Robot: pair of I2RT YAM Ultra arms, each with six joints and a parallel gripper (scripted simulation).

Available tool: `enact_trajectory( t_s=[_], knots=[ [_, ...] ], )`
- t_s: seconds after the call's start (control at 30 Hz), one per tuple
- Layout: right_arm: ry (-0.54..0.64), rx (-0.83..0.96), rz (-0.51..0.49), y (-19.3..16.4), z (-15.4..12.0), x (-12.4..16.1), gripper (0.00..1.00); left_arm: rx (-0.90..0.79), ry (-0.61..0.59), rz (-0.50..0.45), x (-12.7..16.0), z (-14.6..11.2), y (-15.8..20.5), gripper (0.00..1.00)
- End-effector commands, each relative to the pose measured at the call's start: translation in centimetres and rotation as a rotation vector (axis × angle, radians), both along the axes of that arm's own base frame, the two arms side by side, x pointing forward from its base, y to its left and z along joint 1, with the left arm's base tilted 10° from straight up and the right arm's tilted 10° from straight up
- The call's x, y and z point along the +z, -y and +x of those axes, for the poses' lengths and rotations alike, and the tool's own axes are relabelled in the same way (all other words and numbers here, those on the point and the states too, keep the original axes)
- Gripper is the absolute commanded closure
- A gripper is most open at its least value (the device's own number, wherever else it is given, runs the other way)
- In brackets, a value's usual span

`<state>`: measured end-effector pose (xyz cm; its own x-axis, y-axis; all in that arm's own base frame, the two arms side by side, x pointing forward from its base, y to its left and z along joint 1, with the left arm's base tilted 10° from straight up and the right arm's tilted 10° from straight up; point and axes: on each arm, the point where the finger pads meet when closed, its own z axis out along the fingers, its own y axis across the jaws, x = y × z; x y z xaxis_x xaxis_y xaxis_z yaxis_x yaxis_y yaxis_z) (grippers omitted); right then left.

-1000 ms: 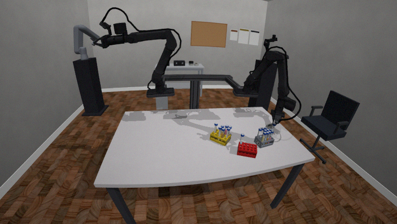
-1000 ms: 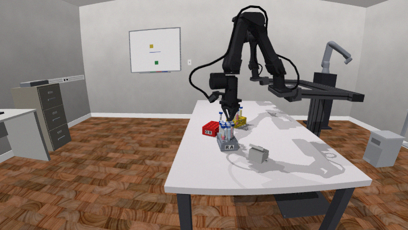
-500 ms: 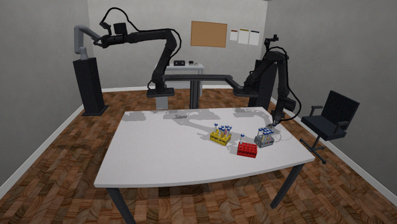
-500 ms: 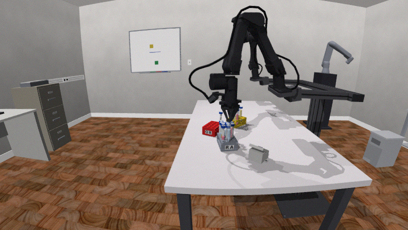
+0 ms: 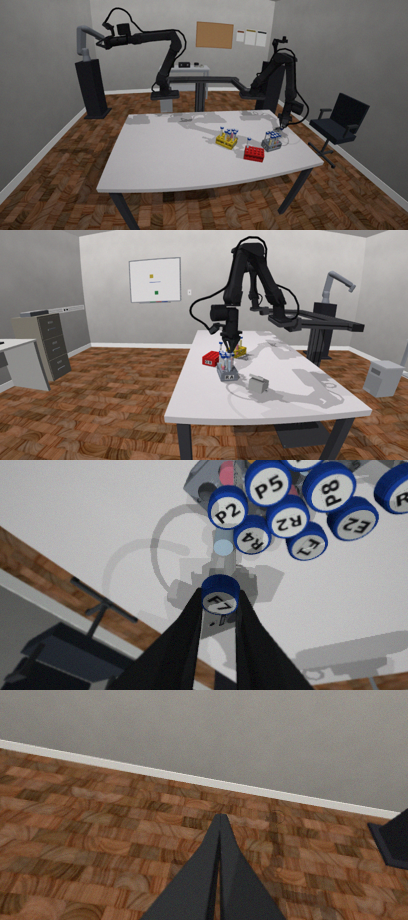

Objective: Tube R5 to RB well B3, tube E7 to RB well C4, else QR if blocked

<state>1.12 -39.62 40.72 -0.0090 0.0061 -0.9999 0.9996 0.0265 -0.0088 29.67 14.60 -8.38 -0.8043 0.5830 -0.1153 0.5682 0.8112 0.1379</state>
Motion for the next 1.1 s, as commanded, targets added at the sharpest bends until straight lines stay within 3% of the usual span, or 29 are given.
enact_trajectory(
  t_s=[0.0,1.07],
  knots=[
    [0.010,-0.022,-0.050,-1.2,-0.8,2.5,1.00,0.000,-0.012,-0.018,-0.8,-0.8,0.2,1.00],
    [0.010,-0.022,-0.050,-1.2,-0.8,2.5,1.00,0.004,-0.015,-0.013,-2.1,-0.9,-0.2,1.00]
  ],
)
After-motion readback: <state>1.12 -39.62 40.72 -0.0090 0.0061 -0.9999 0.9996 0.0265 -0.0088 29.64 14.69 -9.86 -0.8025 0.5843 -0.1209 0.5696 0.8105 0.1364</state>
